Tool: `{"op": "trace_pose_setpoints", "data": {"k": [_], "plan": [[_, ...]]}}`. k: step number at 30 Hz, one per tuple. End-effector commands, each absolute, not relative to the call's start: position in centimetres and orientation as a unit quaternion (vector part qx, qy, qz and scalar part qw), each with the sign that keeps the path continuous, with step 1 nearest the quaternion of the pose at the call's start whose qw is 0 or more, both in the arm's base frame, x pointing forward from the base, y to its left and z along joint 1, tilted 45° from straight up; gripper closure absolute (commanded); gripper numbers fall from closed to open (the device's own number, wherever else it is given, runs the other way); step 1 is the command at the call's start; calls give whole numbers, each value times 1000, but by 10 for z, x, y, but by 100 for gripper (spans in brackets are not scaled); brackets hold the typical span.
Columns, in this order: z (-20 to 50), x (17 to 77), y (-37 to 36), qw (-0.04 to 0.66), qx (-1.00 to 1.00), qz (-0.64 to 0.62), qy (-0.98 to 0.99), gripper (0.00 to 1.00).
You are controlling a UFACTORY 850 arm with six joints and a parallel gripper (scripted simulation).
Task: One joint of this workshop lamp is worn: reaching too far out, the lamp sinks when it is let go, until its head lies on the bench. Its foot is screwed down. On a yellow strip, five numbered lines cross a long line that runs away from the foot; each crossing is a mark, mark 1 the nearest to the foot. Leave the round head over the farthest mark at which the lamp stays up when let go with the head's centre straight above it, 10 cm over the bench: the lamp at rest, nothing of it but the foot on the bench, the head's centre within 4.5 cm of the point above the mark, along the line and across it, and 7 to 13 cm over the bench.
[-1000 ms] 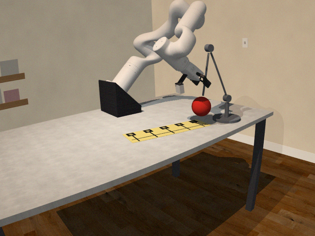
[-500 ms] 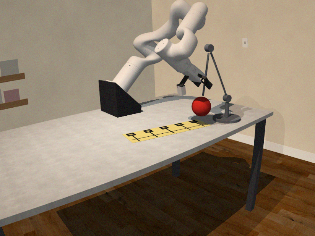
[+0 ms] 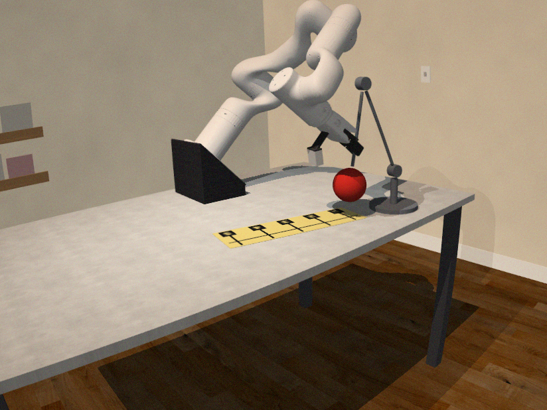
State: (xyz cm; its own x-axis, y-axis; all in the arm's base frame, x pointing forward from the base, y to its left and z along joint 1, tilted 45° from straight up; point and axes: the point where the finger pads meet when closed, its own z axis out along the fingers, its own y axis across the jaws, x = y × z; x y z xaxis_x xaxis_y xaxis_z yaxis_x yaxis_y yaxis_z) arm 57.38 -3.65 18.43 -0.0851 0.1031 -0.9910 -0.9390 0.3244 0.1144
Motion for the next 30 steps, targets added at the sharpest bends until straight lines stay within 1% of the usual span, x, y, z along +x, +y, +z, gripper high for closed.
{"op": "trace_pose_setpoints", "data": {"k": [1, 21, 30], "plan": [[185, 574, -38, 572, -361, 455, 579, 100], [185, 574, -37, 572, -361, 455, 579, 100], [169, 568, -49, 573, -362, 455, 578, 100]]}}
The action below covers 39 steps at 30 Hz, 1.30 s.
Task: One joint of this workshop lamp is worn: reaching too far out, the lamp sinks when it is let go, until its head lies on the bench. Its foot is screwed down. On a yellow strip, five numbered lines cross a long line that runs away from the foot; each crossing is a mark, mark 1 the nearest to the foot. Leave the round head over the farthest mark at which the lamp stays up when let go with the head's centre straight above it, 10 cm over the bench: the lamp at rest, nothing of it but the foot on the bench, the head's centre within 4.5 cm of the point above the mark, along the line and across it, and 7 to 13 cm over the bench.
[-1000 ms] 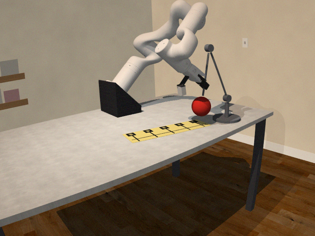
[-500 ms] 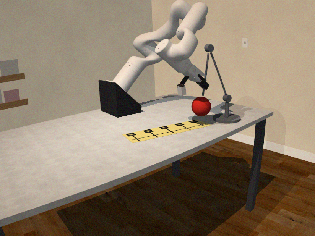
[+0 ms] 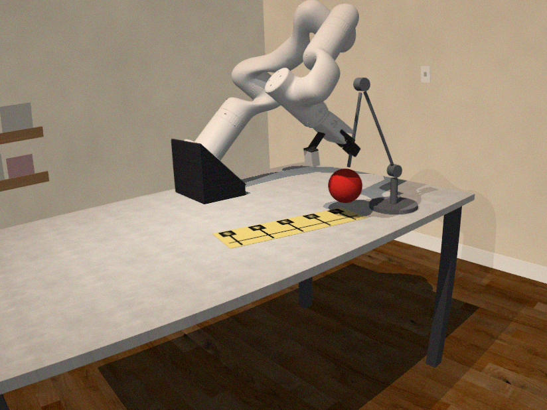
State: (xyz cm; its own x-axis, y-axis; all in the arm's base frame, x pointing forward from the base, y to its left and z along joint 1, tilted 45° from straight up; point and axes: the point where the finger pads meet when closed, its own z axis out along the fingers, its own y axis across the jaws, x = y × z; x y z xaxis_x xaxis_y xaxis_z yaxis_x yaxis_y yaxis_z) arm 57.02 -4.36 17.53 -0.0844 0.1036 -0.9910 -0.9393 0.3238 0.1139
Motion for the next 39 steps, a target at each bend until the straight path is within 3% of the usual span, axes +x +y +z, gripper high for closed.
{"op": "trace_pose_setpoints", "data": {"k": [1, 39], "plan": [[167, 568, -51, 573, -362, 455, 578, 100], [132, 555, -80, 573, -364, 455, 577, 100]]}}
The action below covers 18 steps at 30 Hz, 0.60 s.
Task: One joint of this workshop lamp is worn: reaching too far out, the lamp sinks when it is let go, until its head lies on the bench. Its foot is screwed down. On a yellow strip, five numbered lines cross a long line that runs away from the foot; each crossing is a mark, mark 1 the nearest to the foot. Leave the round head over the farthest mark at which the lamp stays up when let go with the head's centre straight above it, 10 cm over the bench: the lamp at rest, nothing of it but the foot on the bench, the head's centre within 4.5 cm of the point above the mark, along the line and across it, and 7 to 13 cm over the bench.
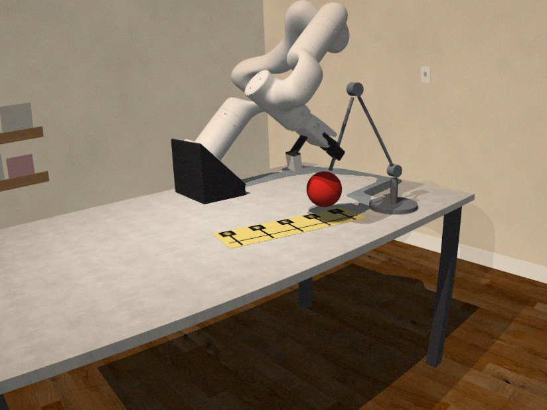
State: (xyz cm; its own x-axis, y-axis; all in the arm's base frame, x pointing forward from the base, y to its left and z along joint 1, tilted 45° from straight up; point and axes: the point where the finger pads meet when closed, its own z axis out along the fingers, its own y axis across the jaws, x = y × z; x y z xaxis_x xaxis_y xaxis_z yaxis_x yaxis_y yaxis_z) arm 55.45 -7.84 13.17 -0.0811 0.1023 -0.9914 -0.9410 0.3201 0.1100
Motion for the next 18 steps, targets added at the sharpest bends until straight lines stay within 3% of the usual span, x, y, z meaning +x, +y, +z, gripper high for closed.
{"op": "trace_pose_setpoints", "data": {"k": [1, 3, 4, 18], "plan": [[132, 555, -80, 573, -364, 455, 577, 100], [132, 555, -80, 573, -364, 455, 577, 100], [132, 555, -80, 573, -364, 455, 577, 0], [132, 555, -80, 573, -364, 455, 577, 0]]}}
